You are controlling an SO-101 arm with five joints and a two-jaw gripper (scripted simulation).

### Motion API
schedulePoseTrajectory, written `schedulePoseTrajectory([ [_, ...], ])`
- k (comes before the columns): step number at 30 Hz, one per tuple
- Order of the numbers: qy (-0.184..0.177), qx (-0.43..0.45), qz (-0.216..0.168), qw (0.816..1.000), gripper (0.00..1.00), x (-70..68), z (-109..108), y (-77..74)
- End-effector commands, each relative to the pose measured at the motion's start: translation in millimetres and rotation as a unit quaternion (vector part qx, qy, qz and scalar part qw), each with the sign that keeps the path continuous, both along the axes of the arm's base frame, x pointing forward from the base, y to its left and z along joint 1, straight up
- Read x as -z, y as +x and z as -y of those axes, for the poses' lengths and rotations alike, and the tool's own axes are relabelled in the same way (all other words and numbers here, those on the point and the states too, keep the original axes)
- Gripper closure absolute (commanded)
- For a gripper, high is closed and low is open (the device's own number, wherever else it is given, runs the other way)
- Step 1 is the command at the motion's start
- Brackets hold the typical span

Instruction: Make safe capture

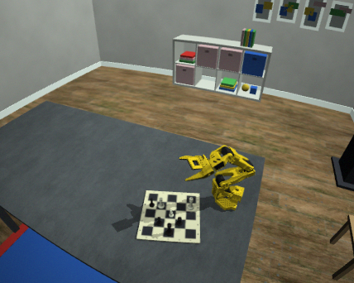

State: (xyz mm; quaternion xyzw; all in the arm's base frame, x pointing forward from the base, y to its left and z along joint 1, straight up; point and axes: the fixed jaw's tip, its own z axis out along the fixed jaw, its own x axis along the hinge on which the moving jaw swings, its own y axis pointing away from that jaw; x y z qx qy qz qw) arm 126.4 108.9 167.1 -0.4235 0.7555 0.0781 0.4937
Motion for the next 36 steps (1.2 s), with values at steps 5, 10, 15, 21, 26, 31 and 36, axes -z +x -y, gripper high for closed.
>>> schedulePoseTrajectory([
  [5, 0.047, -0.02, -0.068, 0.996, 0.56, 14.1, -2, -29.8],
  [10, 0.059, -0.024, -0.088, 0.994, 0.57, 18.1, -2, -37.6],
  [15, 0.07, -0.028, -0.109, 0.991, 0.59, 22.3, -2, -45.1],
  [21, 0.074, -0.03, -0.117, 0.99, 0.6, 23.8, -2, -47.6],
  [26, 0.074, -0.03, -0.117, 0.99, 0.6, 23.8, -2, -47.7],
  [31, 0.074, -0.03, -0.117, 0.99, 0.6, 23.8, -2, -47.7],
  [36, 0.074, -0.03, -0.117, 0.99, 0.6, 23.8, -2, -47.7],
])
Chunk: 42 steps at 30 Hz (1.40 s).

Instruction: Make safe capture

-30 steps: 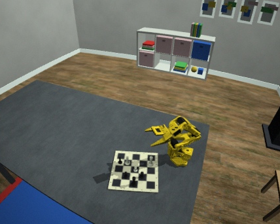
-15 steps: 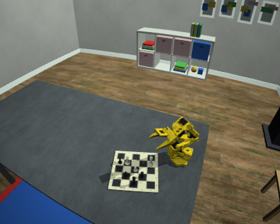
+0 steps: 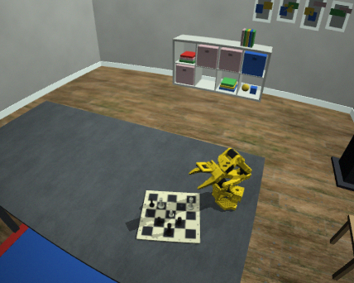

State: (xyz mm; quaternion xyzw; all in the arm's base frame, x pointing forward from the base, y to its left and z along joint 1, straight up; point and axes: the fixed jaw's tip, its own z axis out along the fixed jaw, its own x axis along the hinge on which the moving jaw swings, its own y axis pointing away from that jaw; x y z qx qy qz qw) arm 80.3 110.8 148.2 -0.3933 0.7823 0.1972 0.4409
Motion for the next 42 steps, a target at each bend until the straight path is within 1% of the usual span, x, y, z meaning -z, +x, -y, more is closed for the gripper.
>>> schedulePoseTrajectory([
  [1, -0.007, -0.003, -0.01, 1.0, 0.6, 4.9, 0, -1.6],
  [13, -0.007, -0.003, -0.011, 1.0, 0.6, 5.0, 0, -1.7],
  [15, -0.013, -0.008, -0.015, 1.0, 0.61, 6.1, -2, -2.4],
  [17, -0.031, -0.024, -0.028, 0.999, 0.65, 9.4, -5, -4.8],
  [20, -0.08, -0.064, -0.06, 0.993, 0.76, 18.9, -15, -12.1],
  [22, -0.08, -0.064, -0.06, 0.993, 0.76, 18.9, -15, -12.1],
  [26, -0.158, -0.124, -0.099, 0.975, 0.92, 34.9, -27, -25.5],
  [29, -0.194, -0.149, -0.114, 0.963, 0.99, 42.7, -31, -32.4],
  [31, -0.201, -0.154, -0.116, 0.96, 1.0, 44.2, -32, -33.7],
  [42, -0.201, -0.155, -0.117, 0.96, 1.0, 44.2, -32, -33.9],
])
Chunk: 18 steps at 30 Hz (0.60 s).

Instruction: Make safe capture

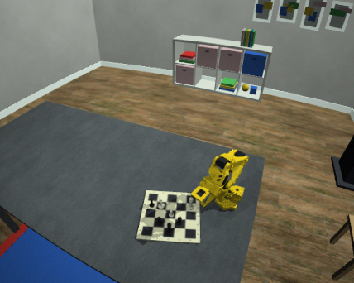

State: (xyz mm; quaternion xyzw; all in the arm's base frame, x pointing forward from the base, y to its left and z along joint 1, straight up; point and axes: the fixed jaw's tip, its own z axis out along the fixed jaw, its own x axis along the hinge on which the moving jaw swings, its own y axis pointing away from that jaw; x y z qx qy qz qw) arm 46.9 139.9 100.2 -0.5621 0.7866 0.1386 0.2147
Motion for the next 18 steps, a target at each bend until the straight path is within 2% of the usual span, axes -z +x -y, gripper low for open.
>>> schedulePoseTrajectory([
  [1, 0.011, -0.006, 0.003, 1.0, 1.0, -3.8, -3.5, -0.5],
  [18, 0.011, -0.01, 0.003, 1.0, 1.0, -3.0, -5.2, -1.2],
])
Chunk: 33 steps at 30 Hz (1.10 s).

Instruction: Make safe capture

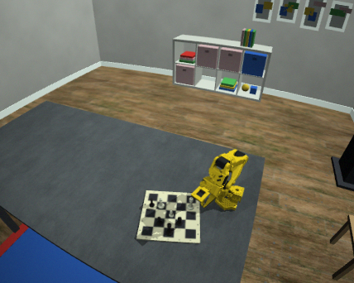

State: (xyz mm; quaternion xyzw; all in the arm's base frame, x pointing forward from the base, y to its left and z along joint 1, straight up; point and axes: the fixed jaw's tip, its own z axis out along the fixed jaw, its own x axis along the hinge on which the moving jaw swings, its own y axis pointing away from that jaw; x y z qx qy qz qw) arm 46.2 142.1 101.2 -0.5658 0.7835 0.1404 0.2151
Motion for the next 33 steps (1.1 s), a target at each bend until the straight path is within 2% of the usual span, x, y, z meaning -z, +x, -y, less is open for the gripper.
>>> schedulePoseTrajectory([
  [1, 0.009, -0.005, 0.003, 1.0, 1.0, -1.0, -3, -0.5],
  [6, 0.01, -0.005, 0.003, 1.0, 1.0, 8.4, -3, -0.5],
  [11, 0.01, -0.005, 0.003, 1.0, 1.0, 24.1, -3, -0.4],
  [13, 0.01, -0.005, 0.003, 1.0, 1.0, 24.1, -3, -0.4],
  [24, 0.01, -0.005, 0.003, 1.0, 1.0, 59.1, -4, -0.2],
  [33, 0.01, -0.005, 0.003, 1.0, 1.0, 66.3, -4, -0.2],
])
